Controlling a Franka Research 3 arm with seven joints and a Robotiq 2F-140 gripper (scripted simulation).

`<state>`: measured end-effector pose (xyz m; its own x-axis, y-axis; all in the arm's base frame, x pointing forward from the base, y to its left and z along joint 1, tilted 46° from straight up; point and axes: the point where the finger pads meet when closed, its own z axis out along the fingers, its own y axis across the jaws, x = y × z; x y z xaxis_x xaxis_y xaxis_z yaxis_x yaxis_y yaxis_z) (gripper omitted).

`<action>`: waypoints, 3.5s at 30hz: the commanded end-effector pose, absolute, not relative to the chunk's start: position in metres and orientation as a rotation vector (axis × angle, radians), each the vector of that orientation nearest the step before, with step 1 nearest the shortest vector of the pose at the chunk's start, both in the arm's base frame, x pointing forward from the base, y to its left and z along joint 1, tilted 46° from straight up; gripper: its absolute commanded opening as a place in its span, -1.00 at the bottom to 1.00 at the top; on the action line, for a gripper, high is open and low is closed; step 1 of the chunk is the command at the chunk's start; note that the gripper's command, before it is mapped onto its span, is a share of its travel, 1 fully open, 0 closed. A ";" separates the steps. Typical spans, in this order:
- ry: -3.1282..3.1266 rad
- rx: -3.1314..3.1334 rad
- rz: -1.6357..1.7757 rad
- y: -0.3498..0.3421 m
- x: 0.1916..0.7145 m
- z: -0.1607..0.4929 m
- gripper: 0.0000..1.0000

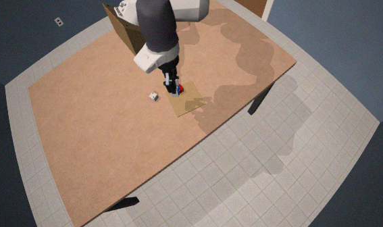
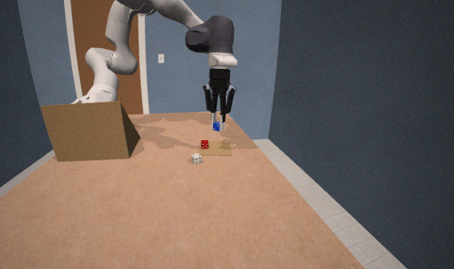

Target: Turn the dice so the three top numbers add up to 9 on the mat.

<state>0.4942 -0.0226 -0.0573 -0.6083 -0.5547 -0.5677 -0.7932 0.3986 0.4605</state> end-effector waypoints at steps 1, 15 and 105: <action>2.194 -1.344 0.964 -0.023 0.494 -0.058 -0.68; 1.943 -1.594 0.859 -0.019 0.494 -0.053 -0.68; 0.060 -2.343 0.065 0.003 0.491 -0.027 -0.68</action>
<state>0.4945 0.0032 -0.0267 0.9774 -0.1362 -0.1619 -0.2111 -0.6825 -0.6998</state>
